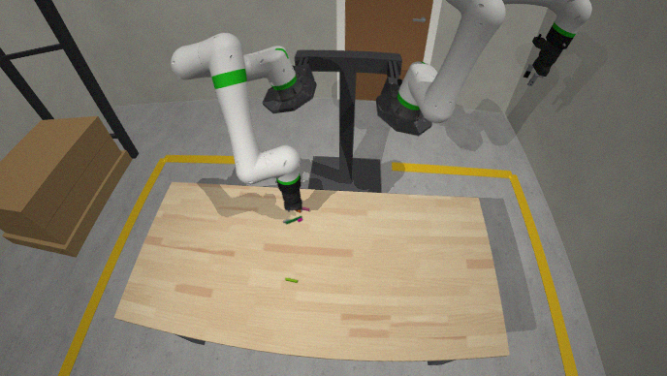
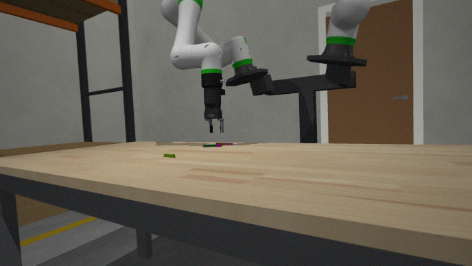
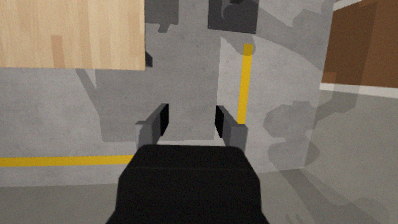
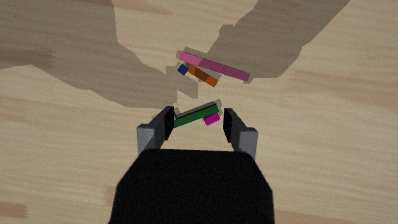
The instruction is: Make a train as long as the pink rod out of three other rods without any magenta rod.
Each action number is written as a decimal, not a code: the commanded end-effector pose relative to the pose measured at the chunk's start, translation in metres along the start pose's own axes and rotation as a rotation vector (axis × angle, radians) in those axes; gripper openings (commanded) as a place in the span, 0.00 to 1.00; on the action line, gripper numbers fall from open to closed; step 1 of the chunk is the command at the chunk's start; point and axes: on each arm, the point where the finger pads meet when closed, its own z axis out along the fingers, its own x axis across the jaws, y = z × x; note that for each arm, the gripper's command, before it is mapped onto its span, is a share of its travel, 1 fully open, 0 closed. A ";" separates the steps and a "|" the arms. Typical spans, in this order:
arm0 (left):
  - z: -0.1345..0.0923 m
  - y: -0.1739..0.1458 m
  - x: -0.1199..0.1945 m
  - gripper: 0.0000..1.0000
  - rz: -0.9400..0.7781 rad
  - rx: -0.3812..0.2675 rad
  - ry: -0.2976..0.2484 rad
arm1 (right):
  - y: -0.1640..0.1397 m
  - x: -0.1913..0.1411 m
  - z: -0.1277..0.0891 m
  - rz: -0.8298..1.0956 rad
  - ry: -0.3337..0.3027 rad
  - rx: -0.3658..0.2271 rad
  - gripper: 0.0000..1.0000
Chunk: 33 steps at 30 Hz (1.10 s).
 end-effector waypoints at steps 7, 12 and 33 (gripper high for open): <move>-0.001 0.000 0.000 1.00 0.000 -0.002 0.000 | 0.017 -0.002 0.000 -0.346 0.007 0.002 1.00; -0.001 0.000 0.000 1.00 0.000 -0.002 0.000 | 0.024 -0.003 0.000 -0.482 0.007 0.001 1.00; -0.001 0.000 0.000 1.00 0.000 -0.002 0.000 | 0.035 -0.003 0.000 -0.670 0.008 0.000 1.00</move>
